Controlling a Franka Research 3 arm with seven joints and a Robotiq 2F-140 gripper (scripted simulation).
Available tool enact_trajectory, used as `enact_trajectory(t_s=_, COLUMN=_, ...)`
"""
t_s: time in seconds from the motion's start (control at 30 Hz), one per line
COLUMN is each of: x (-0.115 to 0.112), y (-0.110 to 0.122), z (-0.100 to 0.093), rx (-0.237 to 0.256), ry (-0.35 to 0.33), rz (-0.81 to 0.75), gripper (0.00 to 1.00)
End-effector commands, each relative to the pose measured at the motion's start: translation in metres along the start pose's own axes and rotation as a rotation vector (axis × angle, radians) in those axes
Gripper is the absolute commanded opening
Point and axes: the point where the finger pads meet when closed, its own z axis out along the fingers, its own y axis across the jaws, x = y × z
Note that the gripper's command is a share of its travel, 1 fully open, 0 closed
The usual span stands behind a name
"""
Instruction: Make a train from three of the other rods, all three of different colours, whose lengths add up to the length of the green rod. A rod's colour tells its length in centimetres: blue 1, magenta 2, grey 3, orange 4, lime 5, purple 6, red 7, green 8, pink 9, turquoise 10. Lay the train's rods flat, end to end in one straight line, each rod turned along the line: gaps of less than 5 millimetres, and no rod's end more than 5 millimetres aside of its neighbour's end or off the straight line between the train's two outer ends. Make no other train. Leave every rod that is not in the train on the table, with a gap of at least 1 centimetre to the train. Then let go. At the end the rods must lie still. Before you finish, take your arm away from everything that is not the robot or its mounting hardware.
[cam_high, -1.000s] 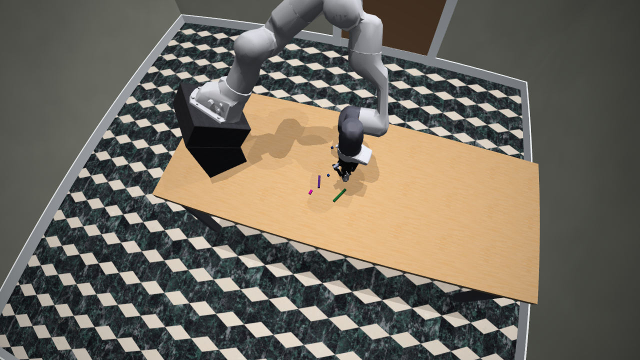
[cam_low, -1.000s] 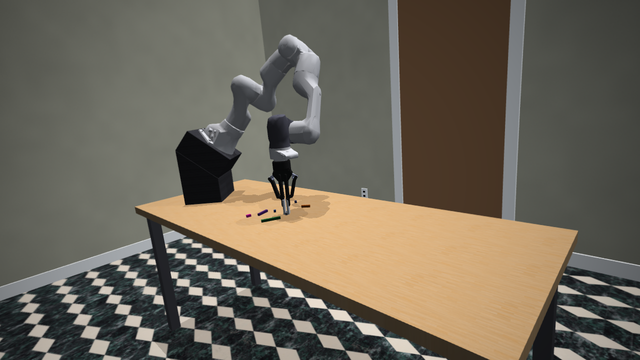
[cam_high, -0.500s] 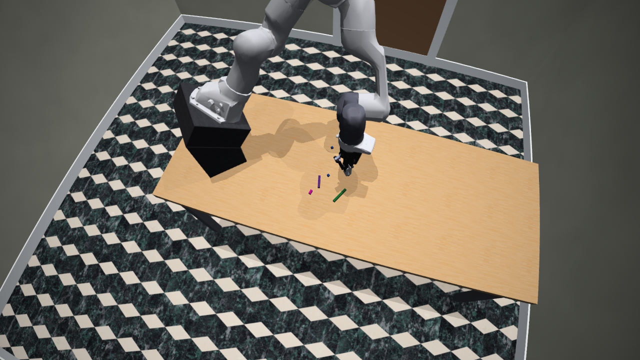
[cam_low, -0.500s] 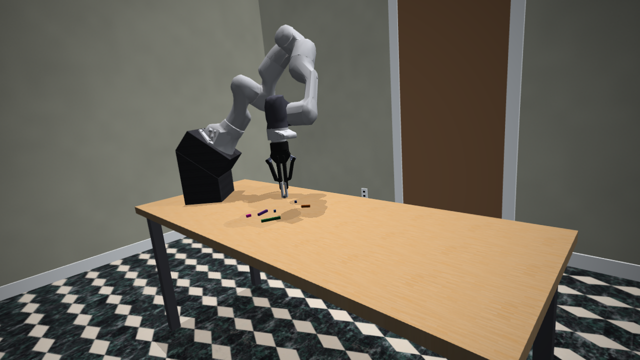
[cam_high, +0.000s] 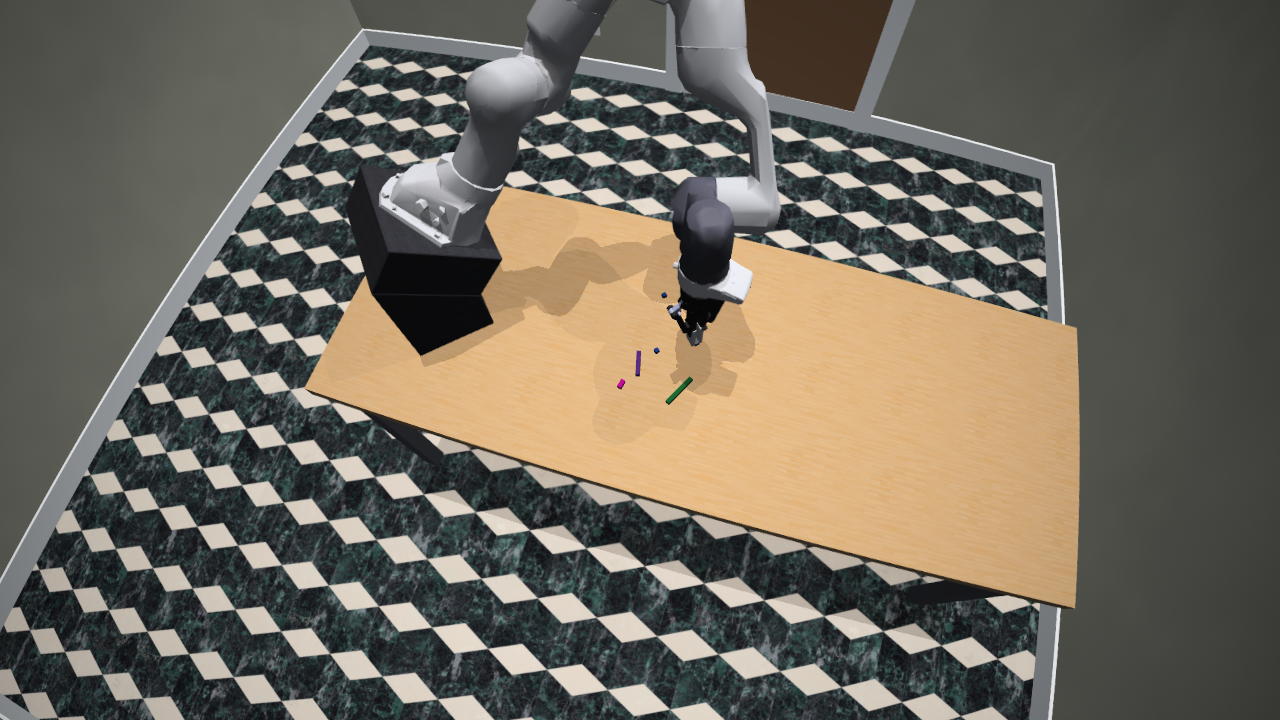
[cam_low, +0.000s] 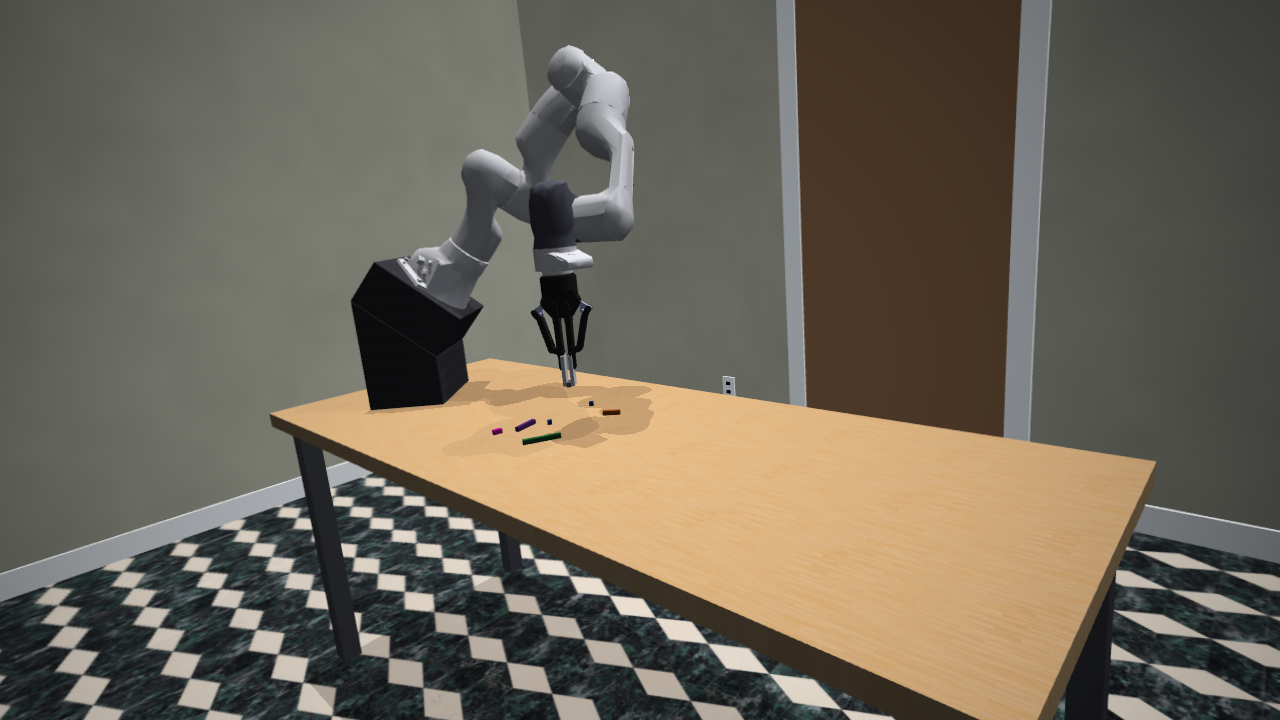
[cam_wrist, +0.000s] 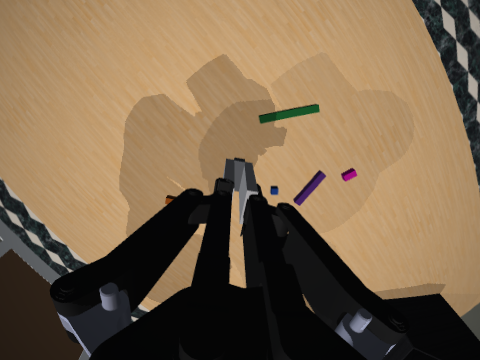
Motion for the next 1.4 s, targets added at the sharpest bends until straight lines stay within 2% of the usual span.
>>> enact_trajectory(t_s=0.0, x=-0.004, y=0.003, z=0.000, rx=-0.002, ry=-0.006, rz=0.087, gripper=0.03)
enact_trajectory(t_s=0.03, x=-0.006, y=0.006, z=0.000, rx=-0.002, ry=-0.006, rz=0.161, gripper=0.03)
enact_trajectory(t_s=0.13, x=-0.009, y=0.008, z=0.000, rx=-0.002, ry=-0.006, rz=0.228, gripper=0.03)
enact_trajectory(t_s=0.2, x=-0.009, y=0.008, z=0.000, rx=-0.002, ry=-0.006, rz=0.228, gripper=0.03)
enact_trajectory(t_s=1.37, x=-0.031, y=0.027, z=0.000, rx=-0.003, ry=-0.006, rz=0.843, gripper=0.03)
